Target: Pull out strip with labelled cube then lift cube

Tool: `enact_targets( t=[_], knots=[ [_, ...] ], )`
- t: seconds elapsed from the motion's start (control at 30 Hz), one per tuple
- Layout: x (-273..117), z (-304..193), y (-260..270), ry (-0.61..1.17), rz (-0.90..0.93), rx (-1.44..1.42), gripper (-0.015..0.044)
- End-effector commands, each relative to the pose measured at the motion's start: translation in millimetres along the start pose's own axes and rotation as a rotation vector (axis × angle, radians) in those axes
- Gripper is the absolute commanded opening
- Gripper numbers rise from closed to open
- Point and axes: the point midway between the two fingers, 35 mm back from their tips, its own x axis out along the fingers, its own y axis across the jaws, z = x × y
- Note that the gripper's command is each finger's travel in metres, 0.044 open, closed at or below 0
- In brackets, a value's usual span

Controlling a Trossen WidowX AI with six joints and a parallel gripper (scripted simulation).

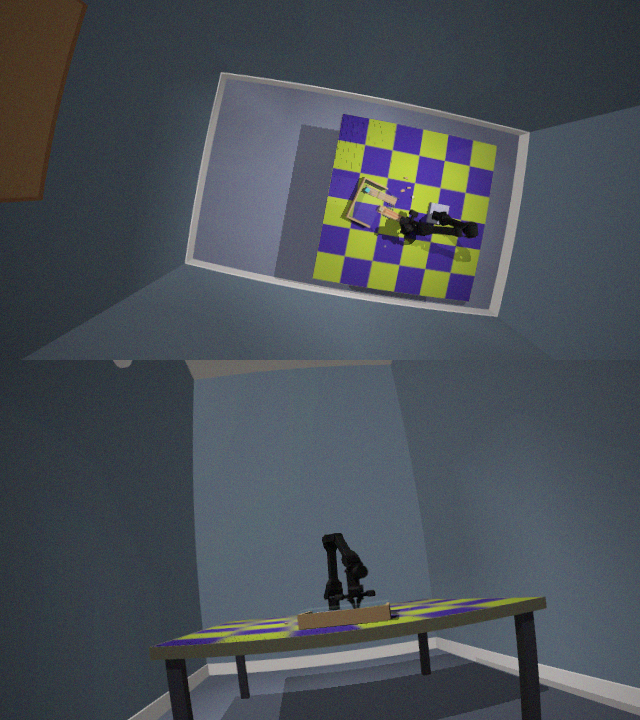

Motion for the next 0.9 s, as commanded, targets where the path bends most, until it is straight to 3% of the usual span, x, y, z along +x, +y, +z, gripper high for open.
enact_targets(
  t=[0.0, 0.87],
  knots=[
    [6, -16, -3, 0.035, -0.008, 0.001, 0.0000],
    [5, -28, -3, 0.036, -0.008, 0.001, 0.0000]
  ],
)
